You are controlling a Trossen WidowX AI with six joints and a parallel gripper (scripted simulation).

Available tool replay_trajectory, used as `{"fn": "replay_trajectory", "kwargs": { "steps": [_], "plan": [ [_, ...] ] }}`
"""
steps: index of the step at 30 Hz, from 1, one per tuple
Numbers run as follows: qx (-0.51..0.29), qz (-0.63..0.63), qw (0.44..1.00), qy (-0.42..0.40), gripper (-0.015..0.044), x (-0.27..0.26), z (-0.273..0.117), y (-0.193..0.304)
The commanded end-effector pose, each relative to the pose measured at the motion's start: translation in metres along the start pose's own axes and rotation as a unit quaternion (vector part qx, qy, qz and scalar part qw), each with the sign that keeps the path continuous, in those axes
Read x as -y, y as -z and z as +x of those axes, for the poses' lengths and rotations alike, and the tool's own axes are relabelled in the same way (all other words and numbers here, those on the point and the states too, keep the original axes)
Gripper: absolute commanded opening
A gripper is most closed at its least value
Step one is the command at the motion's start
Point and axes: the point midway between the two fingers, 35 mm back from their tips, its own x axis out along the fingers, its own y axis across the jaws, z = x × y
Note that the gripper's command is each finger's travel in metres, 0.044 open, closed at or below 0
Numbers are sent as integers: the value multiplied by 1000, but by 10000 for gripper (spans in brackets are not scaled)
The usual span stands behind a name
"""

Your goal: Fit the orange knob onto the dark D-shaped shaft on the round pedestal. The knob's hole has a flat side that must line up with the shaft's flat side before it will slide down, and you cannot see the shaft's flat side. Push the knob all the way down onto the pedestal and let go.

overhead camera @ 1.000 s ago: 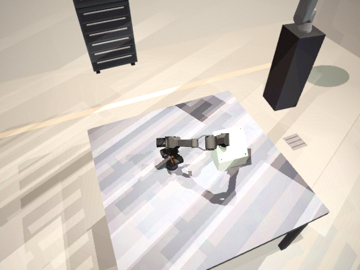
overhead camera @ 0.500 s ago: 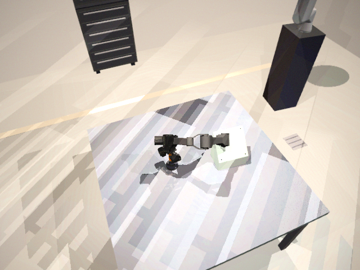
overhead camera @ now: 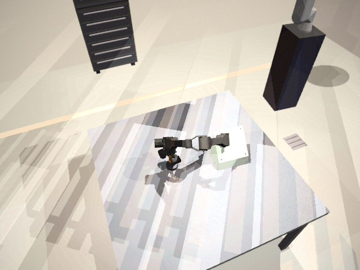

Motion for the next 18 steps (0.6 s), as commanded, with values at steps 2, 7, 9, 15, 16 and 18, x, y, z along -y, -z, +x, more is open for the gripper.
{"fn": "replay_trajectory", "kwargs": {
  "steps": [2, 7, 9, 15, 16, 18],
  "plan": [
    [2, -1, 1000, -1, 0, 1, 1, -1],
    [2, -1, 1000, -1, 0, 0, 2, -1],
    [2, -1, 1000, -1, 0, -1, 2, 0],
    [2, -1, 1000, -1, 0, -1, 2, 1],
    [2, -1, 1000, -1, 0, -1, 2, 1],
    [2, -1, 1000, -1, 0, -1, 2, 2]
  ]
}}
